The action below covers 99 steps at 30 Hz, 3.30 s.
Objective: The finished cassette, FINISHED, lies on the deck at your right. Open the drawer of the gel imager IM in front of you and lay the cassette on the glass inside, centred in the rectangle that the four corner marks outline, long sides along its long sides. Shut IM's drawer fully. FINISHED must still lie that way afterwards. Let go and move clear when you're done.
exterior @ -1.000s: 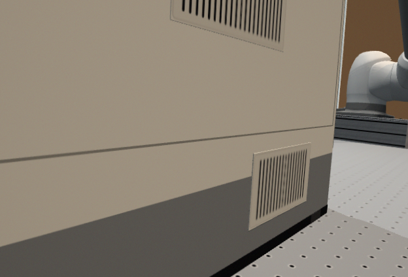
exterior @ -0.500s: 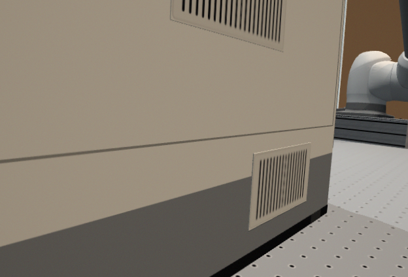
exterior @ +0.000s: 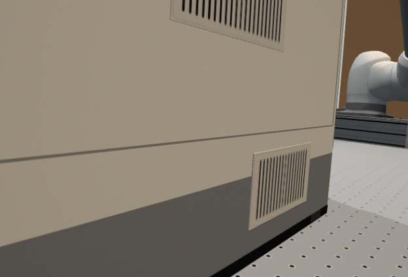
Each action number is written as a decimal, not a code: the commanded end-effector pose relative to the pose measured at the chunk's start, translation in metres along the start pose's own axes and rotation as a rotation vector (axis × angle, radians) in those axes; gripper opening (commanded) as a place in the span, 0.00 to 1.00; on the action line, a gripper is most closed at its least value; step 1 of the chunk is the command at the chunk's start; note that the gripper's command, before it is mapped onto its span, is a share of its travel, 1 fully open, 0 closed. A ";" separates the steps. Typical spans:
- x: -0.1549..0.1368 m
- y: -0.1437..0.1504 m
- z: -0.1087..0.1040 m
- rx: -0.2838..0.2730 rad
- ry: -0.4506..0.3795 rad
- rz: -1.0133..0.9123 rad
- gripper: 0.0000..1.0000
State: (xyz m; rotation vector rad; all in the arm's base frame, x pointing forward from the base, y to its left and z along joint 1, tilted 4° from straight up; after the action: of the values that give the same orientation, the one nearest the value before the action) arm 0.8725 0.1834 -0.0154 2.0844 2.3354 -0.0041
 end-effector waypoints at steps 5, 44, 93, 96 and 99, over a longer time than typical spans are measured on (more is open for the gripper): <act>0.000 -0.006 -0.001 0.022 -0.002 0.000 0.10; -0.004 -0.050 -0.004 0.022 -0.002 0.000 0.10; -0.009 -0.103 -0.007 0.065 -0.006 0.000 0.10; -0.009 -0.105 -0.007 0.065 -0.006 0.000 0.10; -0.009 -0.109 -0.007 0.065 -0.006 0.000 0.10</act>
State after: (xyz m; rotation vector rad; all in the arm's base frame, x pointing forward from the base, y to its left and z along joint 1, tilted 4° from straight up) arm 0.7673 0.1621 -0.0085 2.1100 2.3633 -0.0871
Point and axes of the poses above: the point where the finger pads meet when closed, its own z axis out along the fingers, its own y axis across the jaws, x = y × z, the point moved 6 cm from there along -z, back along the fingers, and after that the axes turned 5 degrees about z, right-handed, at the moved point
